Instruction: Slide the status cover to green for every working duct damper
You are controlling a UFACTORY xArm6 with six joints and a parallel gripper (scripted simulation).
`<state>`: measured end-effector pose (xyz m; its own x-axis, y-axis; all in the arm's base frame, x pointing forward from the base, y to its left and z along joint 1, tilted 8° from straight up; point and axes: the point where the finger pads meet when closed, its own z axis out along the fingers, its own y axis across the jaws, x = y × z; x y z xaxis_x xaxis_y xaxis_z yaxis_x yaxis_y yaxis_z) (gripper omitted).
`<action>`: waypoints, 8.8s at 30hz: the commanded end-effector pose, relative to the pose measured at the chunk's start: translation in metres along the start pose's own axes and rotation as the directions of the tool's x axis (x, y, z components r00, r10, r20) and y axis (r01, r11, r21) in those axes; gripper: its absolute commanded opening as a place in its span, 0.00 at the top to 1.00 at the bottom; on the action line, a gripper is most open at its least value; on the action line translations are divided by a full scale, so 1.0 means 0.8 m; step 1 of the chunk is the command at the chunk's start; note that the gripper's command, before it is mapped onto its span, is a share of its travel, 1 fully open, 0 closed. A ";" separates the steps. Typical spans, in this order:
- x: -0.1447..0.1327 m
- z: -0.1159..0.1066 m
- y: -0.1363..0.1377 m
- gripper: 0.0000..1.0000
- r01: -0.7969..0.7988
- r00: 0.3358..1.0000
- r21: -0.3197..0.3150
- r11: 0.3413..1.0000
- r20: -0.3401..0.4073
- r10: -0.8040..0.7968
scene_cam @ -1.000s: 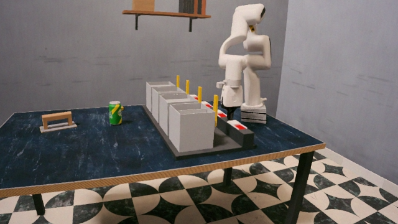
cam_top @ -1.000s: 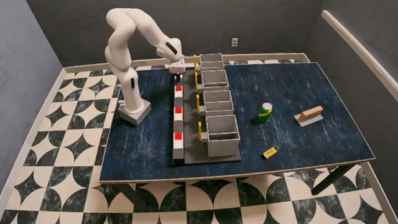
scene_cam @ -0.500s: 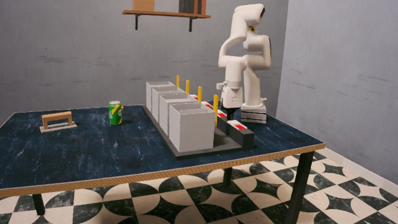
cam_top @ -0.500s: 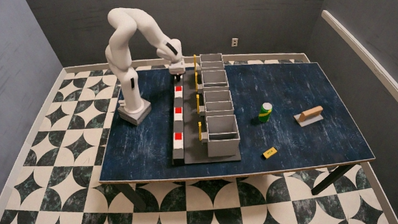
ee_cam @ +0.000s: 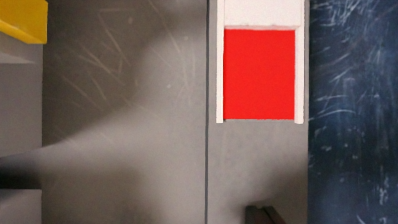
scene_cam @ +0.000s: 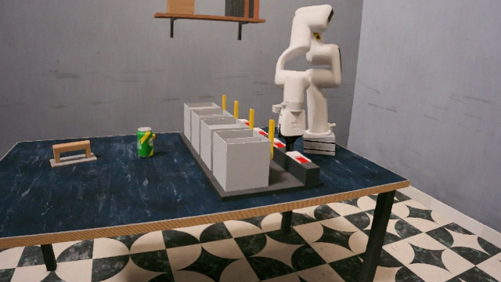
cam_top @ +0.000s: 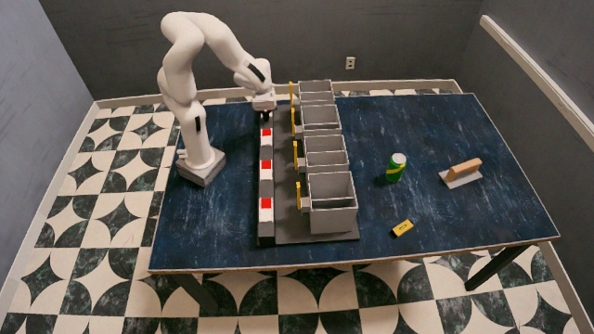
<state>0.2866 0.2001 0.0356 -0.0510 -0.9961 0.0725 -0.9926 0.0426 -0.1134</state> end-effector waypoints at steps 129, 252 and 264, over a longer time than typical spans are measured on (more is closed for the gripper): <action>-0.061 -0.001 -0.001 1.00 0.000 1.000 0.003 1.000 0.002 0.000; -0.062 -0.051 -0.001 1.00 0.000 1.000 0.003 1.000 0.002 0.000; -0.062 -0.070 -0.001 1.00 0.000 1.000 0.003 1.000 0.002 0.000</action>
<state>0.2836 0.2524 0.0800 -0.0511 -0.9960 0.0735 -0.9927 0.0426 -0.1131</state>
